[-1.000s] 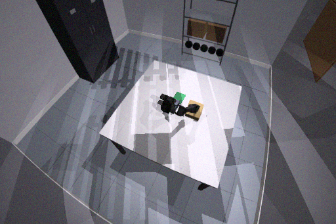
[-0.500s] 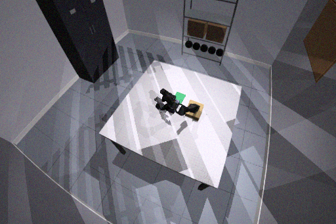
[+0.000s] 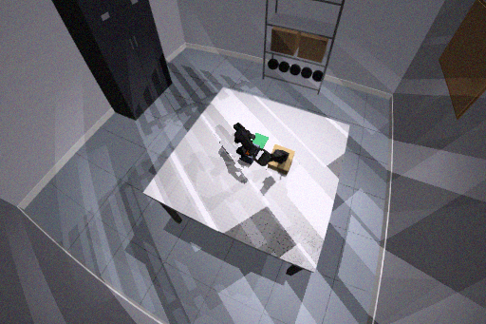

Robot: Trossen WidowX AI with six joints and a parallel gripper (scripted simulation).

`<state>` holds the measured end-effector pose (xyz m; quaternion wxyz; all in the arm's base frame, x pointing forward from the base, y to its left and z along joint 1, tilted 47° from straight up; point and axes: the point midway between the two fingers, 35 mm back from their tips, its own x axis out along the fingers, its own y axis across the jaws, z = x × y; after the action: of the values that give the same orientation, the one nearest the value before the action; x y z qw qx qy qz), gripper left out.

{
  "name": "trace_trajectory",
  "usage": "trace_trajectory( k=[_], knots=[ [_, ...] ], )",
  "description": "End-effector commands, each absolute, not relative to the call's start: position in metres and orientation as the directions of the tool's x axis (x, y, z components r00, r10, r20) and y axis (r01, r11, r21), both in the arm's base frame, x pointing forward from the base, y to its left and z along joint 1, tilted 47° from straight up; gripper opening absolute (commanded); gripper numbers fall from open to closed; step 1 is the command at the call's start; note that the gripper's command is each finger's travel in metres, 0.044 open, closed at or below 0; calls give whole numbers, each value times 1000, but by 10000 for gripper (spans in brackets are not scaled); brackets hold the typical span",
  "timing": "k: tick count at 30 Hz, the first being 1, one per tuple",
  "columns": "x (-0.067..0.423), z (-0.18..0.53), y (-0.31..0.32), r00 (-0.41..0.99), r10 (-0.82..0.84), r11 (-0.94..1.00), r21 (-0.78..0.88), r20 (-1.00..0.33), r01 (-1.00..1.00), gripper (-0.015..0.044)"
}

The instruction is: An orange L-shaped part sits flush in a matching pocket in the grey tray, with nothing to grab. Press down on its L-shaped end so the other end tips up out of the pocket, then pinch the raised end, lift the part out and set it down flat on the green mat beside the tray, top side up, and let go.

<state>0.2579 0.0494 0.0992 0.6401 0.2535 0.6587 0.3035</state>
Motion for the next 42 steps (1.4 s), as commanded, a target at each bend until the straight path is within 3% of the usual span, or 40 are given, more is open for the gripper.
trace_trajectory(
  k=[1, 19, 23, 25, 34, 40, 42],
  knots=[
    [258, 99, 50, -52, 723, 687, 724, -689, -52, 180],
    [258, 99, 50, -52, 723, 687, 724, -689, -52, 180],
    [260, 95, 45, -51, 722, 672, 716, -690, -189, 280],
    [262, 90, 40, -51, 721, 641, 693, -691, -330, 280],
    [270, 65, 14, -51, 718, 291, 366, -694, -884, 280],
    [273, 48, -3, -51, 718, -39, 33, -694, -999, 280],
    [273, 46, -5, -51, 719, -76, -5, -694, -997, 280]
  ],
)
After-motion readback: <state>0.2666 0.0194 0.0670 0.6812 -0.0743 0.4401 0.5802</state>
